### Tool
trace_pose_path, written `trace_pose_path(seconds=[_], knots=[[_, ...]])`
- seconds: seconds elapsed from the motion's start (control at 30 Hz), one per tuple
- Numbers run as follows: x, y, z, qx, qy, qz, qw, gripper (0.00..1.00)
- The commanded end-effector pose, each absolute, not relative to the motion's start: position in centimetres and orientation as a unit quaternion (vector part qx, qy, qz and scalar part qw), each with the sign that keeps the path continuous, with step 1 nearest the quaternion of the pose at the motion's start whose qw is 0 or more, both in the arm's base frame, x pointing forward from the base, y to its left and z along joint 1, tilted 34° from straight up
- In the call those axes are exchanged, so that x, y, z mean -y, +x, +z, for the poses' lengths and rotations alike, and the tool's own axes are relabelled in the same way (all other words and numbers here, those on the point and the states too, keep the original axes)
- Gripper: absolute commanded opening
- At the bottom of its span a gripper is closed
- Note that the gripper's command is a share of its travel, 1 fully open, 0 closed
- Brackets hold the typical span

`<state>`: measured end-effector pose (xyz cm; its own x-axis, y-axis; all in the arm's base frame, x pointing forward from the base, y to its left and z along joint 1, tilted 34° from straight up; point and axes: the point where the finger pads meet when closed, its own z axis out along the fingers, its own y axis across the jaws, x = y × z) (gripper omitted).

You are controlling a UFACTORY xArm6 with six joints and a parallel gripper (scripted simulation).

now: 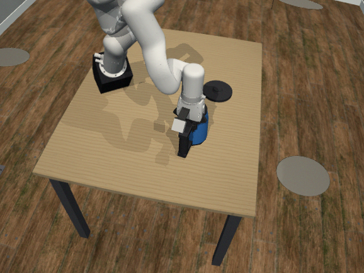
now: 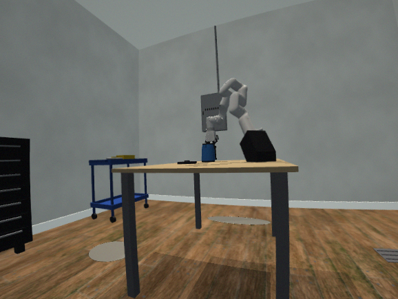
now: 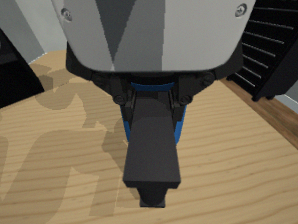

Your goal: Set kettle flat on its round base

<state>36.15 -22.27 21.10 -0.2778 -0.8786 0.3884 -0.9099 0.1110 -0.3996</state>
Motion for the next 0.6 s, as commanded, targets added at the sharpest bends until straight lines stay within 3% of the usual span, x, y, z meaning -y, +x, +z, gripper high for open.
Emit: trace_pose_path(seconds=[0.0, 0.57], knots=[[22.28, 36.23, 21.24, 0.744, 0.6, 0.291, 0.026, 0.0], [22.21, 36.17, 21.38, 0.744, 0.6, 0.291, 0.026, 0.0]])
